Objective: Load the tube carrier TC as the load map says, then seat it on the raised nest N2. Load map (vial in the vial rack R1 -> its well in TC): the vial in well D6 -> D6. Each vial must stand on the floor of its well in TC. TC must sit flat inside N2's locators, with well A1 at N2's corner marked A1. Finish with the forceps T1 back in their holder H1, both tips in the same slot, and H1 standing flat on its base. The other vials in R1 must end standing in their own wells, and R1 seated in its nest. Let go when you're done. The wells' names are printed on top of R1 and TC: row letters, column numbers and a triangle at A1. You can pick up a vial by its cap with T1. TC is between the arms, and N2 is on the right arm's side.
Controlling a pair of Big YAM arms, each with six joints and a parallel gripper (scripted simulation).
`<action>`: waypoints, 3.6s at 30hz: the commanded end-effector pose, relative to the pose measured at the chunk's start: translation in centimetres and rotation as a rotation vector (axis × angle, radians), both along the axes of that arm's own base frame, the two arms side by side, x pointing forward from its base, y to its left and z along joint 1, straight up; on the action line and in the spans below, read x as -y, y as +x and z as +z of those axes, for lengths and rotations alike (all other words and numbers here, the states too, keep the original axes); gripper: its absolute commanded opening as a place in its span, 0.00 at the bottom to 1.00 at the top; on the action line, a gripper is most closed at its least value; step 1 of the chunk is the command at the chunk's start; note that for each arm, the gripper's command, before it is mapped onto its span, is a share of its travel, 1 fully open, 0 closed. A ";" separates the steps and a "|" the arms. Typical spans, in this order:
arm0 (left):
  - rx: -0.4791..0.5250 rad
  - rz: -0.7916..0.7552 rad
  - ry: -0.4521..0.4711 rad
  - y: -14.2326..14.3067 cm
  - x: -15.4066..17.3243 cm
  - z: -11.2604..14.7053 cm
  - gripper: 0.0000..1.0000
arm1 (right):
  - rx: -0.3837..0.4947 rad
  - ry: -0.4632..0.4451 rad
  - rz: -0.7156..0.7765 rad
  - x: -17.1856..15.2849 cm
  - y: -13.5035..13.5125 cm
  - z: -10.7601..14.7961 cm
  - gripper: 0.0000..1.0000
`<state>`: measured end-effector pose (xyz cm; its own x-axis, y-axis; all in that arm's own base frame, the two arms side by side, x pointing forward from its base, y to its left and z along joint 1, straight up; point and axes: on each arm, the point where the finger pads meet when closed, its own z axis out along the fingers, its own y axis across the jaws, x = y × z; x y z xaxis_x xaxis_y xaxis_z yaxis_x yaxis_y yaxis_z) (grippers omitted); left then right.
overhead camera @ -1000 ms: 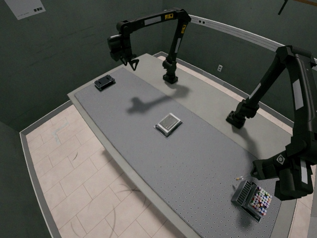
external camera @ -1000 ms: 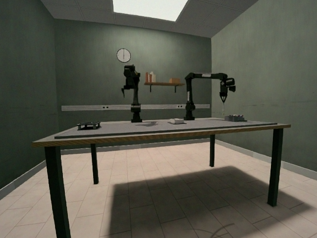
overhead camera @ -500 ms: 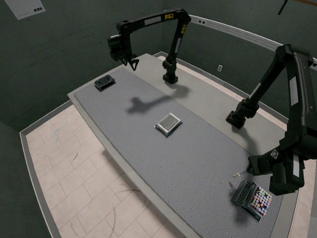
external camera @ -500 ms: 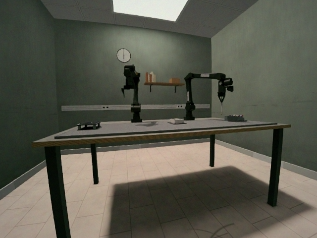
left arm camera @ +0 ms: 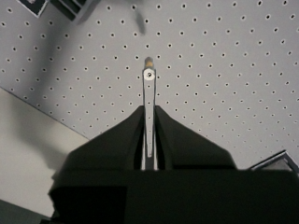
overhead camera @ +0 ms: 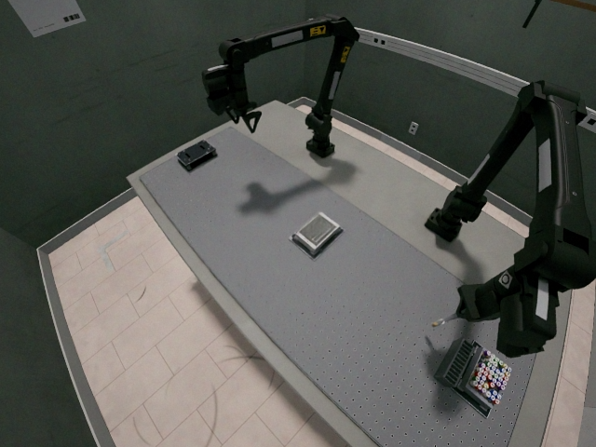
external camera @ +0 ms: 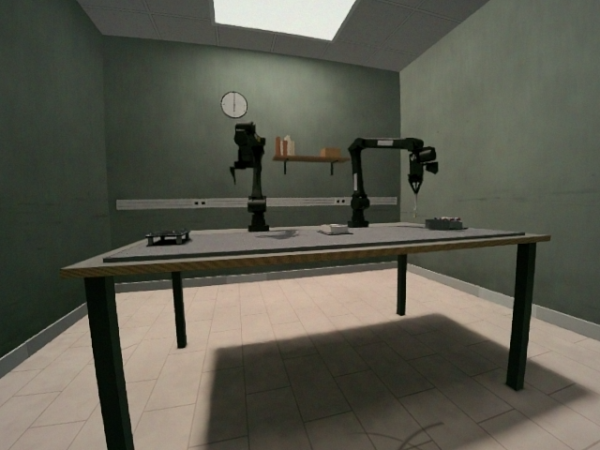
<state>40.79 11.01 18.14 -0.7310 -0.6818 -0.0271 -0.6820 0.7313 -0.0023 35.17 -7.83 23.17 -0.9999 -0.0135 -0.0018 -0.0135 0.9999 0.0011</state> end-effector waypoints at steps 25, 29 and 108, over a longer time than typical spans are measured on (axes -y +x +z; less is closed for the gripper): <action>0.043 0.013 0.010 -0.1 4.1 1.3 0.09 | 0.033 -0.009 -0.009 0.2 0.7 1.2 1.00; 0.036 0.013 0.008 -0.4 4.8 1.0 0.09 | 0.033 -0.009 -0.009 0.2 0.7 1.2 1.00; 0.021 0.013 0.000 -2.2 16.2 1.0 0.09 | 0.033 -0.009 -0.009 0.2 0.7 1.2 1.00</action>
